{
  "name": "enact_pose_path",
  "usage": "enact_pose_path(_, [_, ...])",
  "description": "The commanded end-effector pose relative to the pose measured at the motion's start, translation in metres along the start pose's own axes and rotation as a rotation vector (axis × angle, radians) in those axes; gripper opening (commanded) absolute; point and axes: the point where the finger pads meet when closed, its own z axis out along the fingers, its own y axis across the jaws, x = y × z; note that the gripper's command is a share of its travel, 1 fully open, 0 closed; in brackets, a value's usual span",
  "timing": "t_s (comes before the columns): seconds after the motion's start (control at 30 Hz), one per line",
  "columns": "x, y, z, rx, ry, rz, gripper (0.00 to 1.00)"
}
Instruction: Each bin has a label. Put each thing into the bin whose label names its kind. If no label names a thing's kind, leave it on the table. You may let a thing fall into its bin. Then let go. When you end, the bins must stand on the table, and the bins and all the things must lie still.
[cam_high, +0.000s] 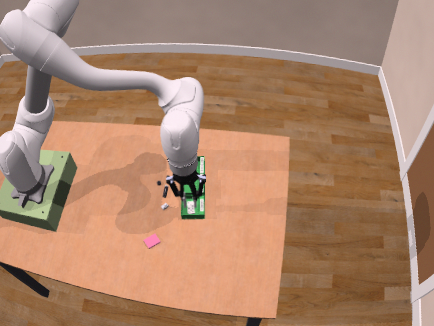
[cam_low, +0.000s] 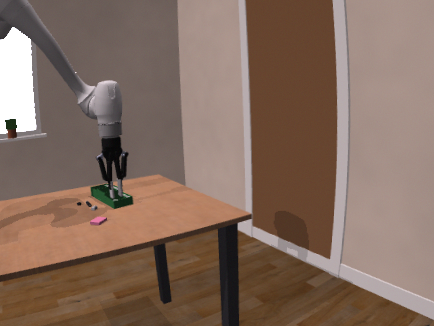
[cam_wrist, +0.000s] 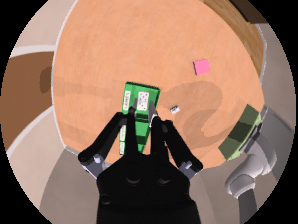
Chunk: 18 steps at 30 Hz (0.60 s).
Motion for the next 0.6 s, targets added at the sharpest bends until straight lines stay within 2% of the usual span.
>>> enact_pose_path(0.0, [0.000, 0.000, -0.006, 0.000, 0.000, 0.000, 0.19])
enact_pose_path(0.2, [0.000, 0.000, -0.011, 0.000, 0.000, 0.000, 0.19])
enact_pose_path(0.37, [0.000, 0.000, -0.036, 0.000, 0.000, 0.000, 0.19])
enact_pose_path(0.57, [0.000, 0.000, -0.036, 0.000, 0.000, 0.000, 0.19])
